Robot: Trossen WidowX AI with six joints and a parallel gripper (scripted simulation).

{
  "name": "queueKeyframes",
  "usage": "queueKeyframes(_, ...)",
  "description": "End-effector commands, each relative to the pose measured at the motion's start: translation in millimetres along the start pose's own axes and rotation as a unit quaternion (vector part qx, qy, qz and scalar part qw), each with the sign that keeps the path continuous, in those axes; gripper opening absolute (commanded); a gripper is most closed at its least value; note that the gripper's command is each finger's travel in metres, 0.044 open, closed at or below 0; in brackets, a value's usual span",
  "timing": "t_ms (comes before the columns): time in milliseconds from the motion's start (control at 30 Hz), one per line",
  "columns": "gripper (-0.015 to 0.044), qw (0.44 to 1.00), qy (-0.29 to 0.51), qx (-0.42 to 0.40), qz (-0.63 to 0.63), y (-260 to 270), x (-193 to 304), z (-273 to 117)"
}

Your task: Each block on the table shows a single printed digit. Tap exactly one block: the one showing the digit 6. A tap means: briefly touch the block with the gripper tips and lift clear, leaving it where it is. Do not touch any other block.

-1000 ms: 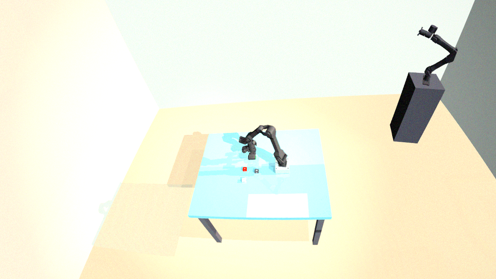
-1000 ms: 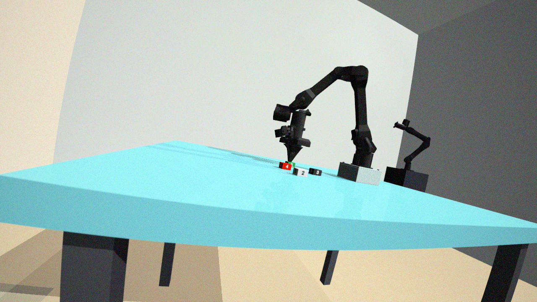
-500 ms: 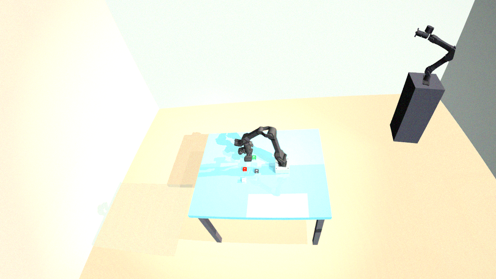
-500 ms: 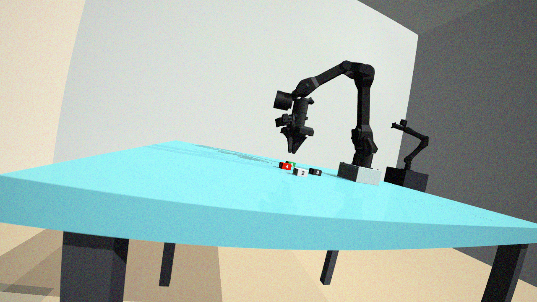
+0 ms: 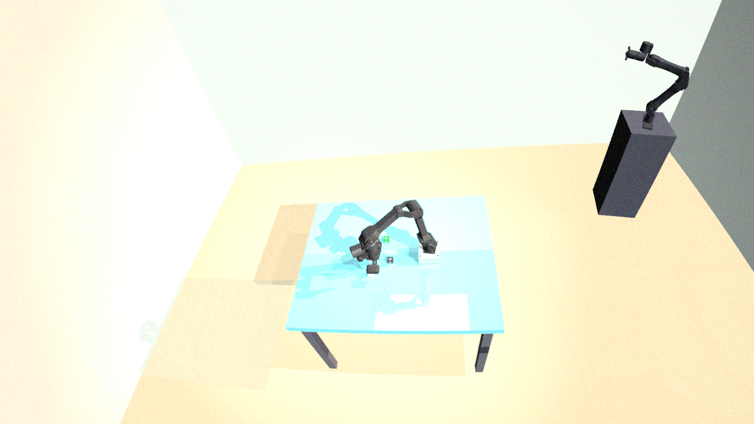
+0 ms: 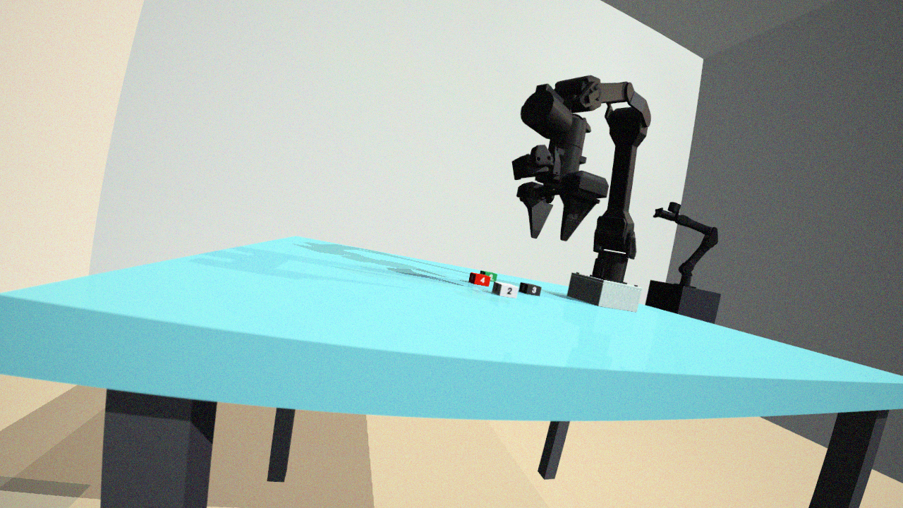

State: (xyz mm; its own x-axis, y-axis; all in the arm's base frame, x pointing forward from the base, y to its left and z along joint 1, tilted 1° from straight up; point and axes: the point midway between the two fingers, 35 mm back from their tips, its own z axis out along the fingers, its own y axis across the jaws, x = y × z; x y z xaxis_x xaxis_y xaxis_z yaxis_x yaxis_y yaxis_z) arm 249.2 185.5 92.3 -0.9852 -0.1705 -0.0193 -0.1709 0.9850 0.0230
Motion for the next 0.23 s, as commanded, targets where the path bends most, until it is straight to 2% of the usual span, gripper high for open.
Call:
queueKeyframes(0,0.04,1.0,0.001,-0.004,0.001,51.0,28.7,-15.7)
queueKeyframes(200,0.04,1.0,0.001,-0.004,0.001,59.1,34.6,-18.2)
